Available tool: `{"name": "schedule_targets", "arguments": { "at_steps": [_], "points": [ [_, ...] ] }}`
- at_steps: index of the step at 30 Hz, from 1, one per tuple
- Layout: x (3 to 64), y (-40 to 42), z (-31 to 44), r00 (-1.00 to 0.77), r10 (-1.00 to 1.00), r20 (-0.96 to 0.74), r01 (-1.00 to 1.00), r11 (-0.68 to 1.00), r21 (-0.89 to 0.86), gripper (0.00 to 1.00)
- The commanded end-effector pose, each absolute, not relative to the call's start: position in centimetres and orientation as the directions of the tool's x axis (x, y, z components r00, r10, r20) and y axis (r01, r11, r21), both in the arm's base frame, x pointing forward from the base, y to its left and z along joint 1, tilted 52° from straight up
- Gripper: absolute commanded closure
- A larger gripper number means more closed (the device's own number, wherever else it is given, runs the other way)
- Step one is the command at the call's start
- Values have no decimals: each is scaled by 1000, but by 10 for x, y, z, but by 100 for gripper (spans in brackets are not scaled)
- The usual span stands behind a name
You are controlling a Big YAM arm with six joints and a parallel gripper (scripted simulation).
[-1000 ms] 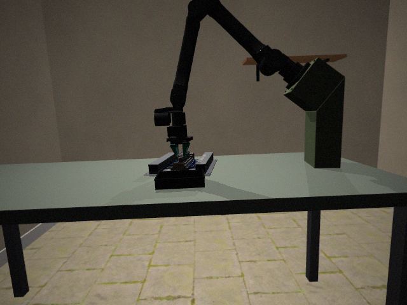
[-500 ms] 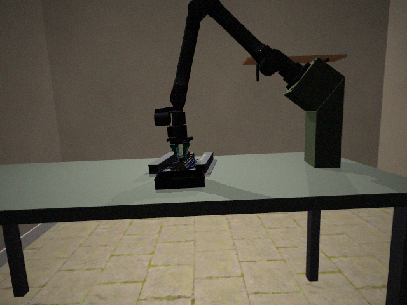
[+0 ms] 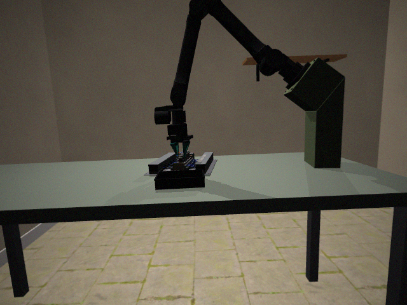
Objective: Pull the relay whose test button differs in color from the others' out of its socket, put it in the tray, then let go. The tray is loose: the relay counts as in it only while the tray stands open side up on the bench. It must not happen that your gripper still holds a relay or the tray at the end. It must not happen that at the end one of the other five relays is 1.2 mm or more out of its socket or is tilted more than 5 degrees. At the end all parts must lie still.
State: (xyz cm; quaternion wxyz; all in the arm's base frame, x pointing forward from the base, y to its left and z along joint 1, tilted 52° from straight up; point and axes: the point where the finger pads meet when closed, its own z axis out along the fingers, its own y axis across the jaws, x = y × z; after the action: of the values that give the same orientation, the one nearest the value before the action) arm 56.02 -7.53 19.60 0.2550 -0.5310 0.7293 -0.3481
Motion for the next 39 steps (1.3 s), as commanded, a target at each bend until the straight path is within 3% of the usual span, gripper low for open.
{"name": "schedule_targets", "arguments": {
  "at_steps": [1, 39],
  "points": [
    [547, -63, 220, -294, -956, -13, -583, 190, -790, 100],
    [545, -62, 234, -294, -956, -16, -570, 189, -799, 100]
  ]
}}
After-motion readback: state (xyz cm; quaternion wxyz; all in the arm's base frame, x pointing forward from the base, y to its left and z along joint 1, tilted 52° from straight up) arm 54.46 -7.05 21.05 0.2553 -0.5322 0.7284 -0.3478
